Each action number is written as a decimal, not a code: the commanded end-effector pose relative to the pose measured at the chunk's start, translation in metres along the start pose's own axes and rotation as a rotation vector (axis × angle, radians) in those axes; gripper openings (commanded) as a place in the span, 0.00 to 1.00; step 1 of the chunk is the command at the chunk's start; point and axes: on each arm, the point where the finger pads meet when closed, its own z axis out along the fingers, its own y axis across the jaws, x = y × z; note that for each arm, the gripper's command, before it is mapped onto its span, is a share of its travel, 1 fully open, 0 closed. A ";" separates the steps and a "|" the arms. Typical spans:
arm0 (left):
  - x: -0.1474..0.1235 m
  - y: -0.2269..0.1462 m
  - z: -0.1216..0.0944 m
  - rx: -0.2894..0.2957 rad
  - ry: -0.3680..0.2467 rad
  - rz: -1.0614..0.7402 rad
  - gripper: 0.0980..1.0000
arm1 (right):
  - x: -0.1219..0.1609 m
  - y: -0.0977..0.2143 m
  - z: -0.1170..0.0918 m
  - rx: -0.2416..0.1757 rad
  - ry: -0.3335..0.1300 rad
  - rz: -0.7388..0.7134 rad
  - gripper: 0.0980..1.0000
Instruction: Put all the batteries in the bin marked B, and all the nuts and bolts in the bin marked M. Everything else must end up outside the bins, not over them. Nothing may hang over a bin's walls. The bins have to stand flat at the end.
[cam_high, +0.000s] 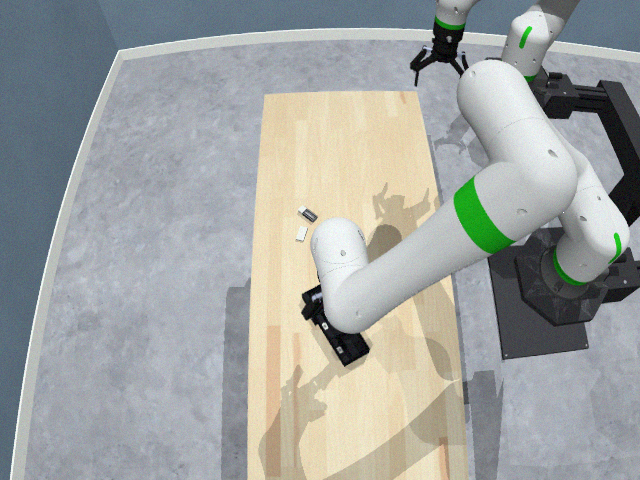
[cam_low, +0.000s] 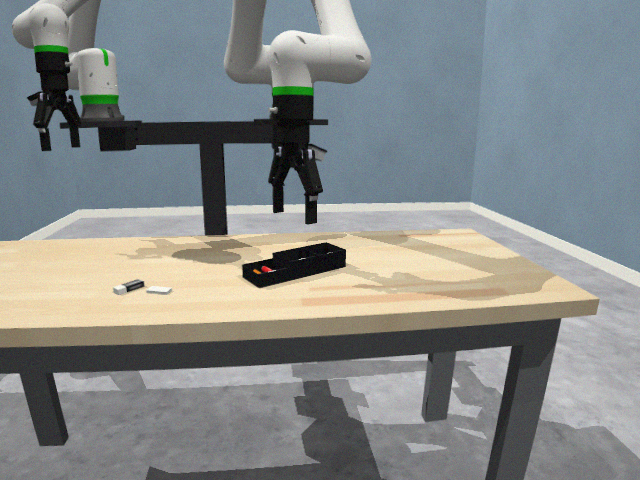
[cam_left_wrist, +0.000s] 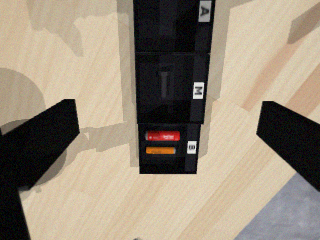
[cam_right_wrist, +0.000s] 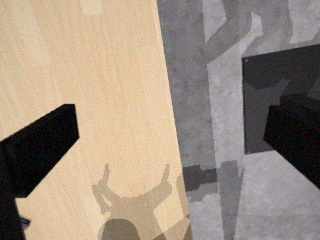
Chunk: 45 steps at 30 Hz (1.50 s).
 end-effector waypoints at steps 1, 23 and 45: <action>0.000 0.001 -0.009 -0.001 -0.001 0.000 1.00 | 0.000 0.000 0.000 0.001 0.000 0.000 1.00; 0.000 0.000 -0.073 -0.001 -0.001 0.000 1.00 | 0.000 0.000 0.000 0.001 0.000 0.000 1.00; 0.000 0.000 -0.073 -0.001 -0.001 0.000 1.00 | 0.000 0.000 0.000 0.001 0.000 0.000 1.00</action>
